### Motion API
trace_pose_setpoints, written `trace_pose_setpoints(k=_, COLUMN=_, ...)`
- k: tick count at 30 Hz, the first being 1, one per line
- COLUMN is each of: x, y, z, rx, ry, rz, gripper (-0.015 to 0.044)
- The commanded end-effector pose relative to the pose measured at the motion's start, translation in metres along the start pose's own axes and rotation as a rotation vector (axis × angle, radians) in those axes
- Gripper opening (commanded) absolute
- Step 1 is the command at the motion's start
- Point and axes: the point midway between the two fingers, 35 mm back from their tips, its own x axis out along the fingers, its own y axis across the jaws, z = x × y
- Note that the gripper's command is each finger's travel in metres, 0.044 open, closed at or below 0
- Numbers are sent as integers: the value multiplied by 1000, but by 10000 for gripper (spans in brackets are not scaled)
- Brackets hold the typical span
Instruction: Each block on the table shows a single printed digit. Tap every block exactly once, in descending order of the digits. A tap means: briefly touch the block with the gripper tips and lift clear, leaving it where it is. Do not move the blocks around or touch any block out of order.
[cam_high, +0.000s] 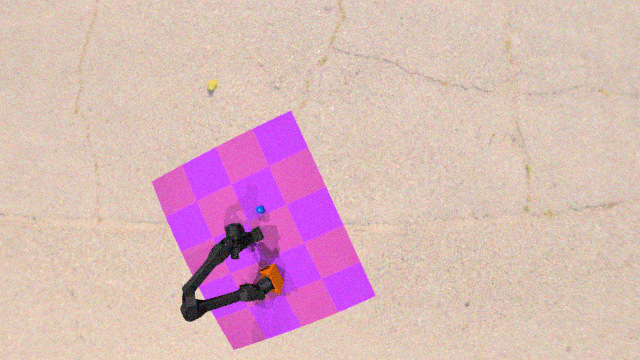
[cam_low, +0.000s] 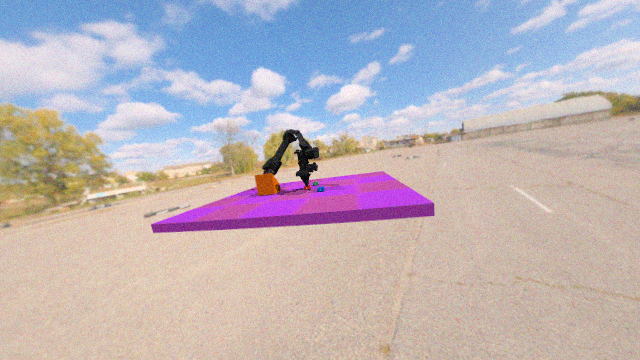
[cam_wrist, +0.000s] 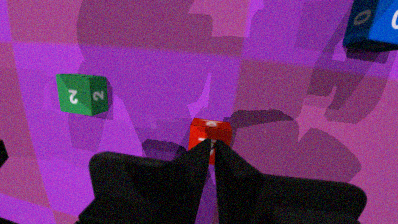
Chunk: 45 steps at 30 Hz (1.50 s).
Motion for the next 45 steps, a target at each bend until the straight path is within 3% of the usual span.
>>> trace_pose_setpoints(k=1, x=-2, y=0, z=0, rx=1, ry=1, rz=0, gripper=20)
trace_pose_setpoints(k=4, x=-25, y=-1, z=-3, rx=15, ry=10, rz=6, gripper=20)
trace_pose_setpoints(k=9, x=-29, y=-1, z=-3, rx=16, ry=10, rz=6, gripper=20)
trace_pose_setpoints(k=16, x=-108, y=-2, z=-3, rx=17, ry=11, rz=4, gripper=20)
trace_pose_setpoints(k=21, x=-109, y=8, z=3, rx=18, ry=11, rz=-1, gripper=20)
trace_pose_setpoints(k=28, x=-108, y=122, z=35, rx=16, ry=9, rz=7, gripper=20)
trace_pose_setpoints(k=33, x=-106, y=125, z=36, rx=16, ry=10, rz=8, gripper=20)
trace_pose_setpoints(k=39, x=-31, y=127, z=35, rx=15, ry=9, rz=11, gripper=20)
trace_pose_setpoints(k=45, x=-26, y=127, z=34, rx=15, ry=9, rz=12, gripper=20)
